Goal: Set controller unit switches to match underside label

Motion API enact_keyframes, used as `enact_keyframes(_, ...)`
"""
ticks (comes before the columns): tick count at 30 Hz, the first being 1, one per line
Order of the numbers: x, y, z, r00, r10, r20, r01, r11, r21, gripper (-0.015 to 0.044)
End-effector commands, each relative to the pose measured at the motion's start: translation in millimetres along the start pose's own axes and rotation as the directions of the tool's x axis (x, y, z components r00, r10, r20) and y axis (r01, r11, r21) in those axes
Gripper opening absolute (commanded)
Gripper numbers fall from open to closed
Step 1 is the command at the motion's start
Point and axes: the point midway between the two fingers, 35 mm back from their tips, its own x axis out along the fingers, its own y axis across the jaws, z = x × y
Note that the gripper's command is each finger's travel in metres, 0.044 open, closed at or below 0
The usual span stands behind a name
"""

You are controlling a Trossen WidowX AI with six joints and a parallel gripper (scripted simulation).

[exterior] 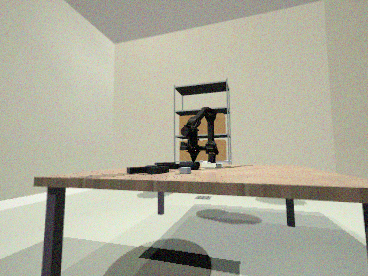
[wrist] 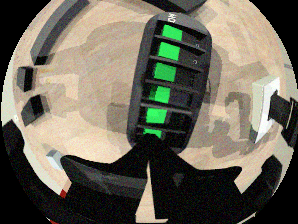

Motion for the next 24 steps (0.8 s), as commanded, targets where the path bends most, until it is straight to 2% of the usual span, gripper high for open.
enact_keyframes(1,5,0,0,1.0,-0.002,-0.002,0.002,1.0,0.005,0.0)
enact_keyframes(14,9,-1,0,1.0,-0.002,-0.002,0.002,1.0,0.005,0.0)
enact_keyframes(19,-33,0,0,1.0,-0.002,-0.001,0.002,1.0,0.005,0.0)
enact_keyframes(24,-36,0,0,1.0,-0.002,-0.001,0.002,1.0,0.005,0.0)
